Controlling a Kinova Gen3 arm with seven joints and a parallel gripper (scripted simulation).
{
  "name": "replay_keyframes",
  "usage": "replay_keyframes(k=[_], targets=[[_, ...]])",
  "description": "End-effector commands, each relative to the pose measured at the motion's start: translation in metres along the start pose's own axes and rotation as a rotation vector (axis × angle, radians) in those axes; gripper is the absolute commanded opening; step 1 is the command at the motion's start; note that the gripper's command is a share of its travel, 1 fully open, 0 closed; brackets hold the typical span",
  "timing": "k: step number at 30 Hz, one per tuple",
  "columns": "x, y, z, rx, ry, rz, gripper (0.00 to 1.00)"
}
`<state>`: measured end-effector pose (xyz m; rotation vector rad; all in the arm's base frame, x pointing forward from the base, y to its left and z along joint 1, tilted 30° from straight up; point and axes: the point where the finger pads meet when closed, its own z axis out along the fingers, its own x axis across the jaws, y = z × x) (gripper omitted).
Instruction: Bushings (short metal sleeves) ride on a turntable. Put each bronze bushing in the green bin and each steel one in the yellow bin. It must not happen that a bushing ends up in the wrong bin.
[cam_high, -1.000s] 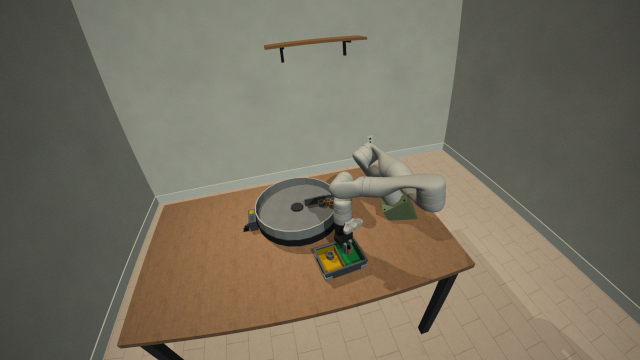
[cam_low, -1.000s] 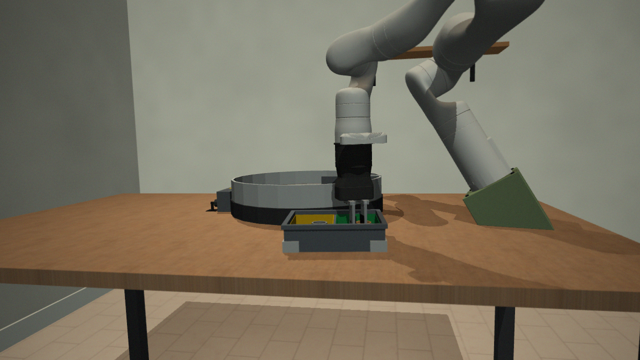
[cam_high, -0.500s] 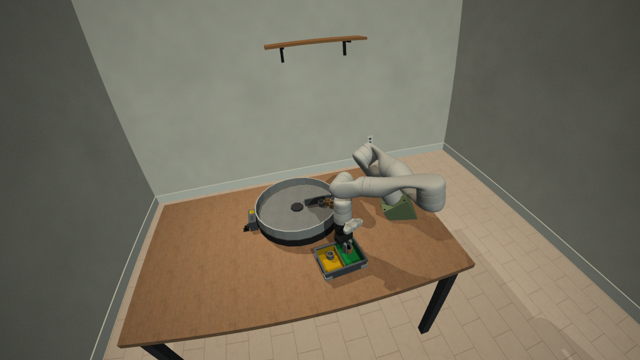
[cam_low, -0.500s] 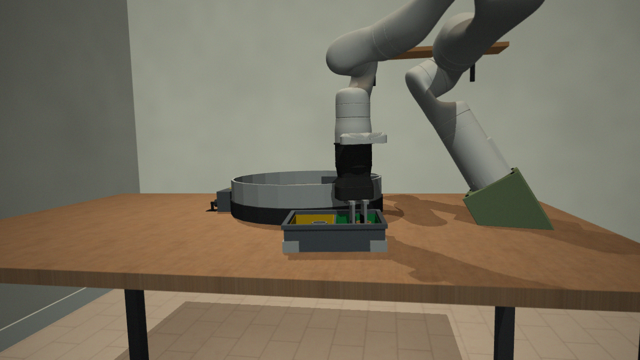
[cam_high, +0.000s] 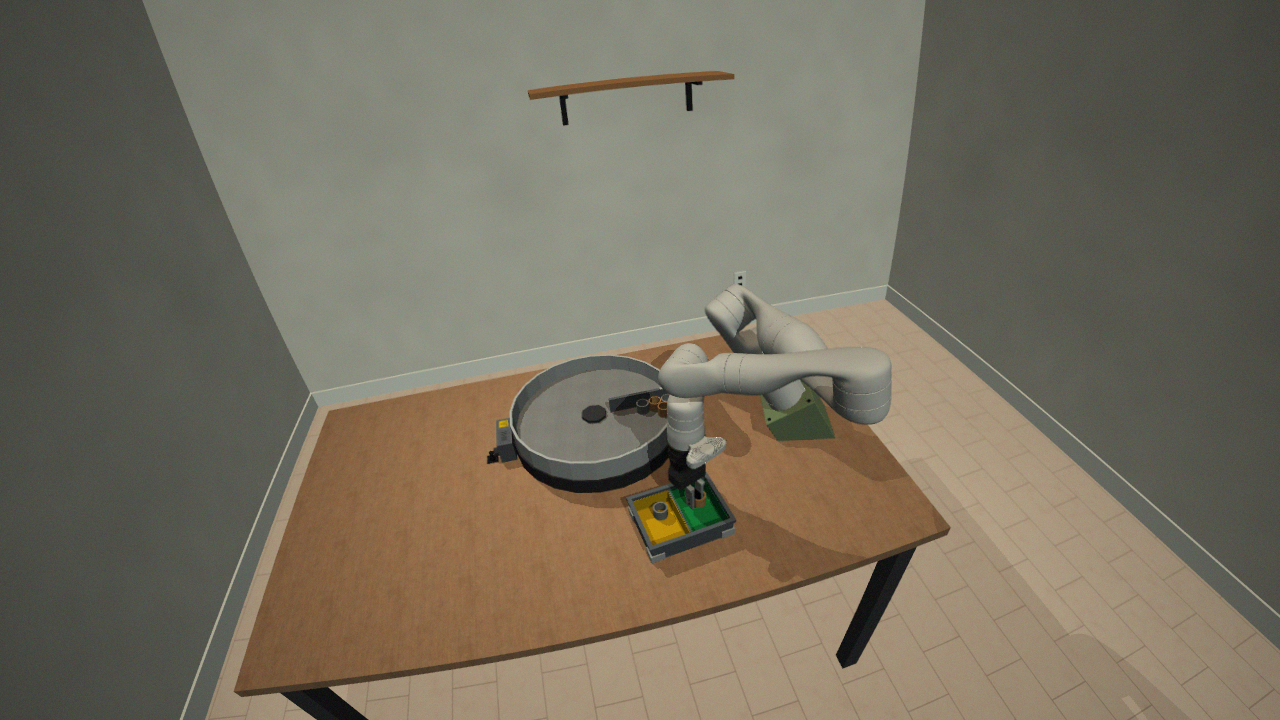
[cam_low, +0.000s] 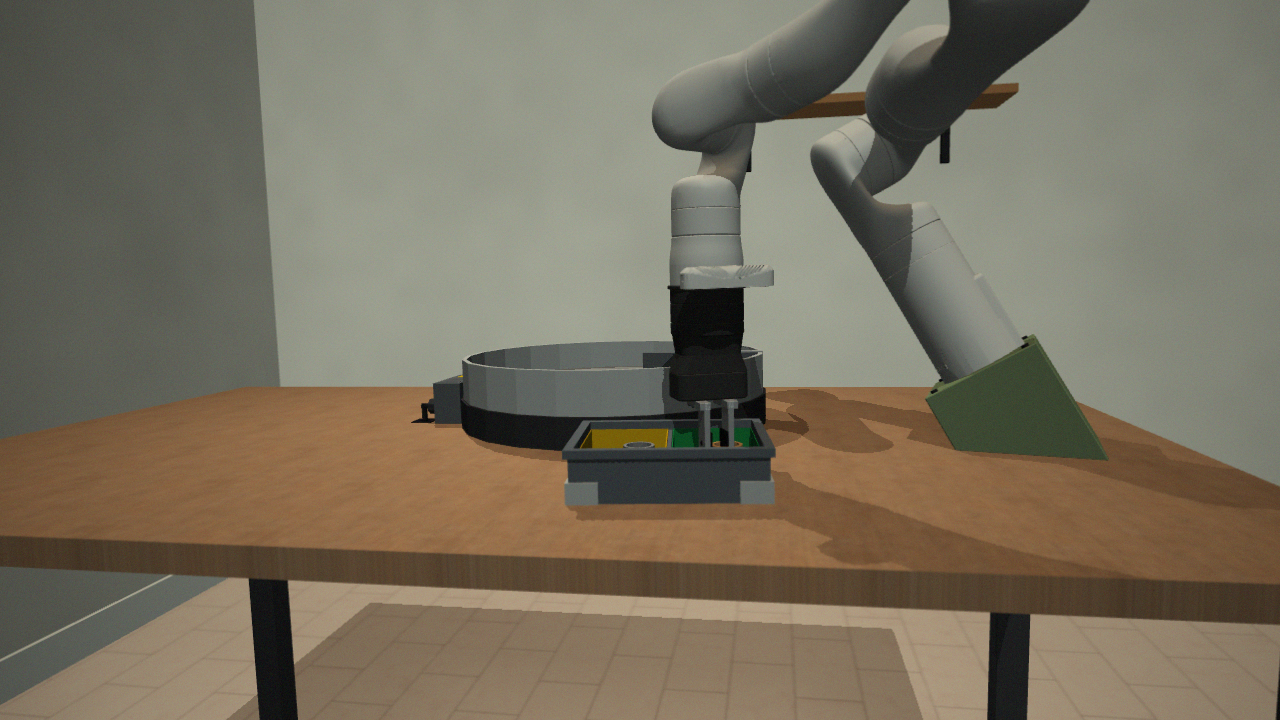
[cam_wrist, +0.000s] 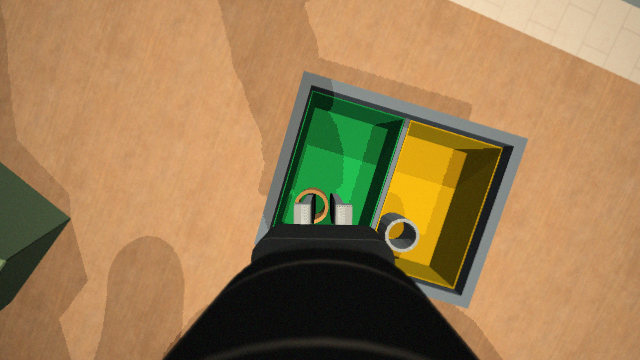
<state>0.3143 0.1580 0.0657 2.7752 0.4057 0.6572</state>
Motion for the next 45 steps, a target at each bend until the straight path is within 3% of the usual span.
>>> replay_keyframes(k=[1, 45], targets=[[0.0003, -0.0002, -0.0004, 0.001, 0.001, 0.0, 0.42], [0.0009, -0.0007, -0.006, 0.001, 0.001, 0.0, 0.42]])
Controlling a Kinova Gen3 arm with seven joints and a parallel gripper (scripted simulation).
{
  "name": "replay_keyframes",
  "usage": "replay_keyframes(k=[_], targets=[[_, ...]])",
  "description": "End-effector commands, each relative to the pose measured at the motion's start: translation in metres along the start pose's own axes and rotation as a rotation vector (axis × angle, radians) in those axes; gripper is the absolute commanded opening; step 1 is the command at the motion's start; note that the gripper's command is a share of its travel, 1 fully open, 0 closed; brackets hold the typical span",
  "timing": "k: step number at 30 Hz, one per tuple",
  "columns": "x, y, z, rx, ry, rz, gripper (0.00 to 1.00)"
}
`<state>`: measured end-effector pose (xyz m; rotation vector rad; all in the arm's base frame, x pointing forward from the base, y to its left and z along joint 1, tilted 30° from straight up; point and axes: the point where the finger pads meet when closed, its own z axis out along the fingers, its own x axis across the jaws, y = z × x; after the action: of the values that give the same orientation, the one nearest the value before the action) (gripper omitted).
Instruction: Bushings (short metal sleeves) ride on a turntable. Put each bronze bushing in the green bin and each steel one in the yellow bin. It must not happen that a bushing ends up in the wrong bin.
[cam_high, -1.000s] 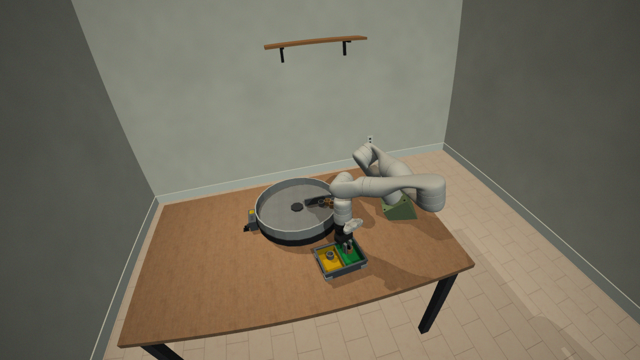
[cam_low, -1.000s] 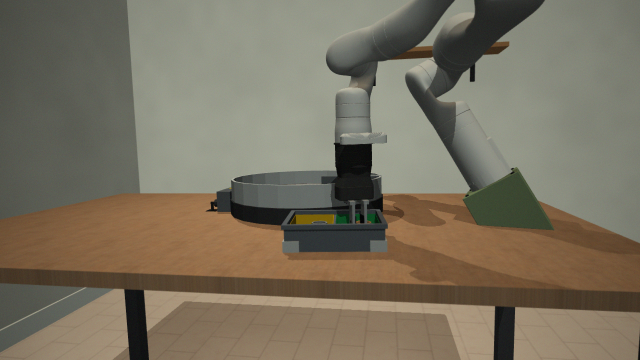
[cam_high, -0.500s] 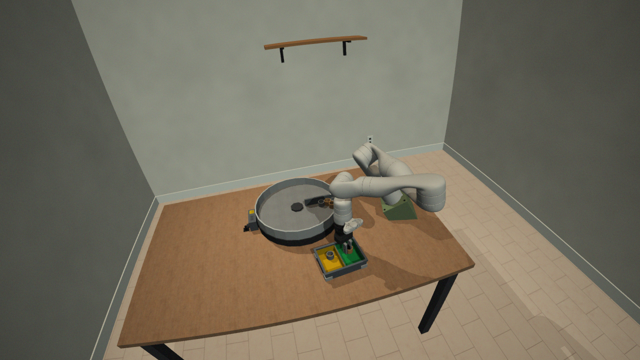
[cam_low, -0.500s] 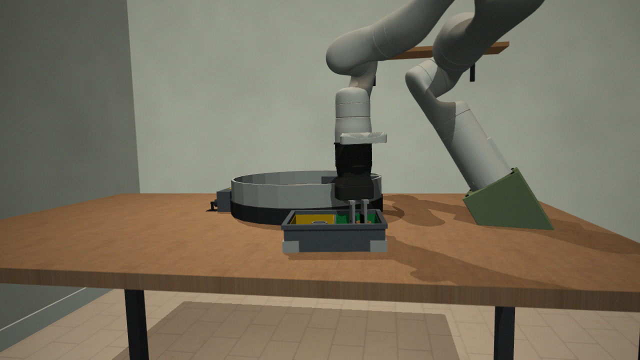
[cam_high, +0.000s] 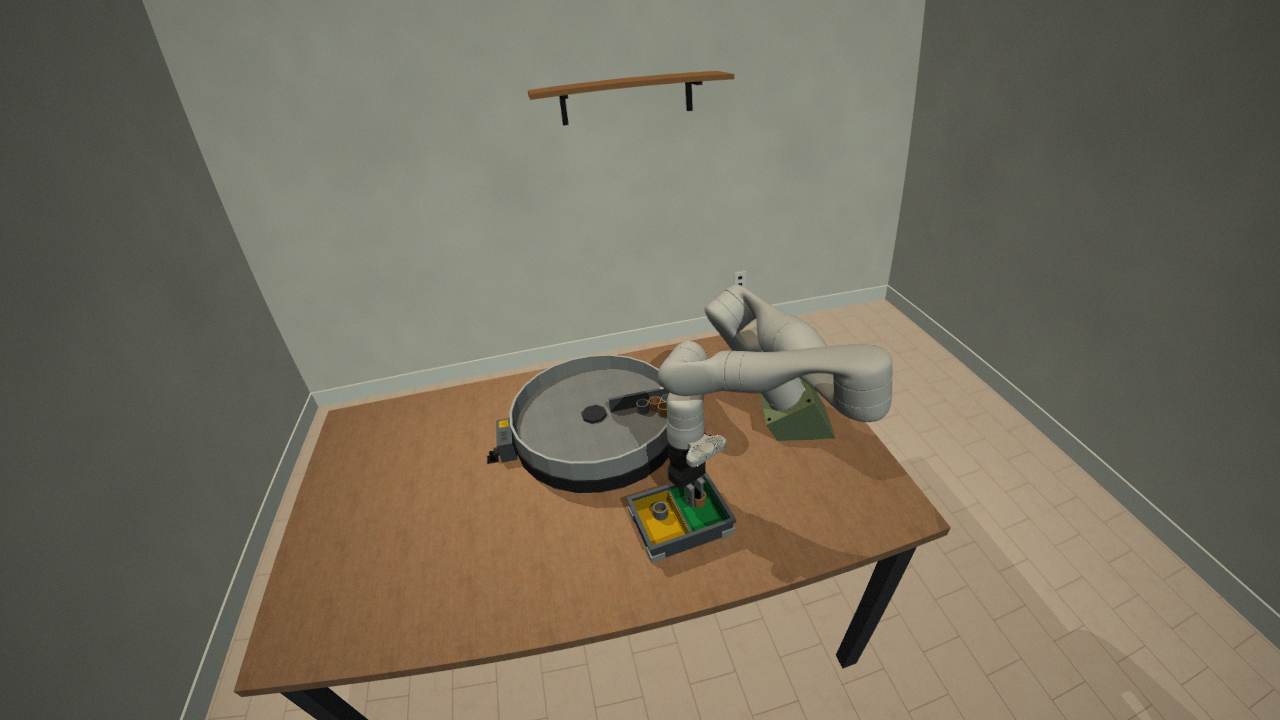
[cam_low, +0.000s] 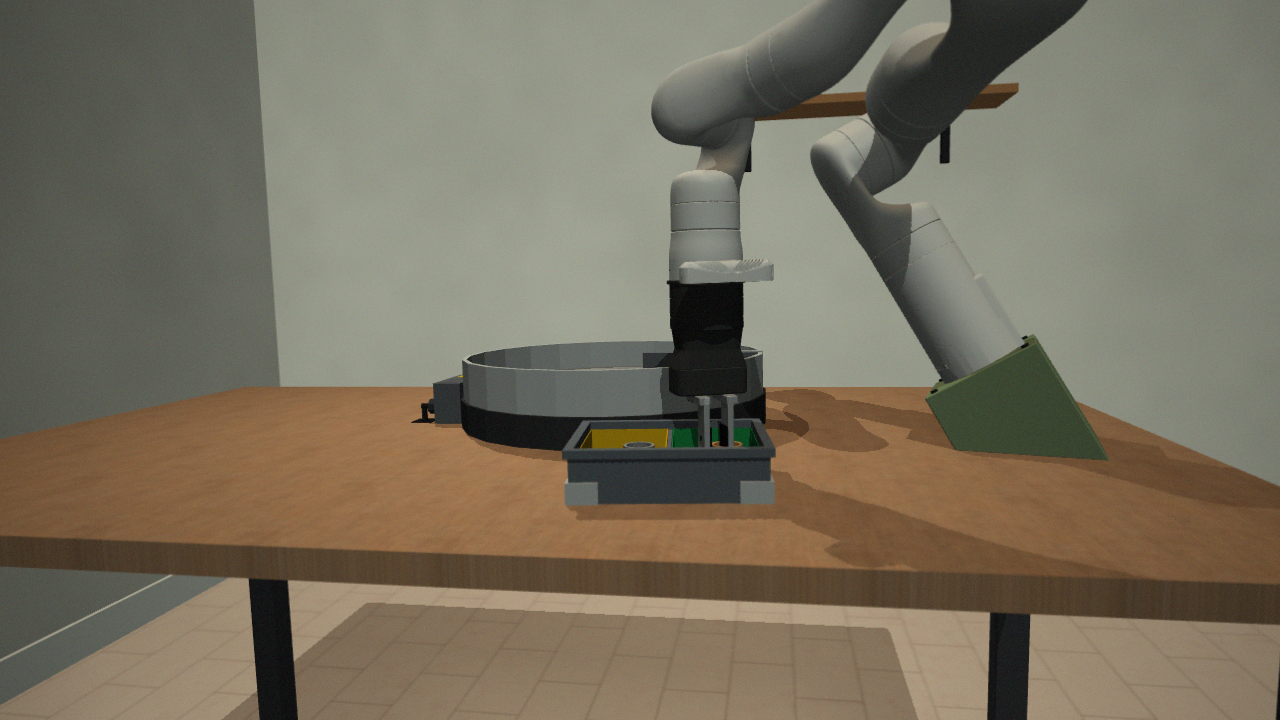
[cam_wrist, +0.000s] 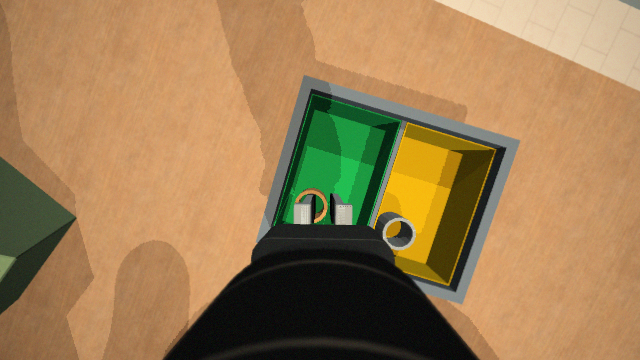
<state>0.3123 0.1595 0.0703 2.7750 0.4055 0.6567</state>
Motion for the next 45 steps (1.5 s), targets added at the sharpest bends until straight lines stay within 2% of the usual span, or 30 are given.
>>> replay_keyframes(k=[1, 45], targets=[[0.0, 0.0, -0.001, 0.001, 0.001, 0.0, 0.42], [0.0, 0.0, -0.015, 0.001, 0.001, 0.0, 0.42]])
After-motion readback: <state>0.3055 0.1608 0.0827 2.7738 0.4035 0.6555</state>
